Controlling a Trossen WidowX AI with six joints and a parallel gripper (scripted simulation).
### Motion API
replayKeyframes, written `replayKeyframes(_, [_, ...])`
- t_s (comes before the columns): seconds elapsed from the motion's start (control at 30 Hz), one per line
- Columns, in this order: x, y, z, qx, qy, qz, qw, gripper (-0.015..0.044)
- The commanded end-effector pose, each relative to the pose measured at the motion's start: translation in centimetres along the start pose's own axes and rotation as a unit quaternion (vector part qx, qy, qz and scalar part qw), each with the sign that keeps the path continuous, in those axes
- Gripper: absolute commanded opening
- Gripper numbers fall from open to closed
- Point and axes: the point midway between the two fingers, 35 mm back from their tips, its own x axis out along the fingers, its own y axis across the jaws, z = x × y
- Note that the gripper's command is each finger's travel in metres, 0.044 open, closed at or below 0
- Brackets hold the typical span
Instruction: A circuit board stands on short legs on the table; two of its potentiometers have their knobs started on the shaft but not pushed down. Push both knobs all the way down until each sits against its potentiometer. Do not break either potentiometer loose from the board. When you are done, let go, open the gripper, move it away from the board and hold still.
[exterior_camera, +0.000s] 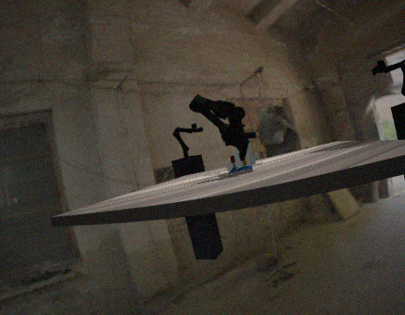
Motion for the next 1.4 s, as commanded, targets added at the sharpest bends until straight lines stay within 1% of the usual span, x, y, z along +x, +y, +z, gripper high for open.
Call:
replayKeyframes(0.0, [1.1, -0.1, 0.3, 0.009, 0.003, -0.006, 1.000, 0.0000])
replayKeyframes(0.83, [1.2, -0.1, 0.3, 0.009, 0.003, -0.006, 1.000, 0.0000])
replayKeyframes(1.37, [-1.2, 0.0, 0.3, 0.009, 0.003, -0.006, 1.000, 0.0000])
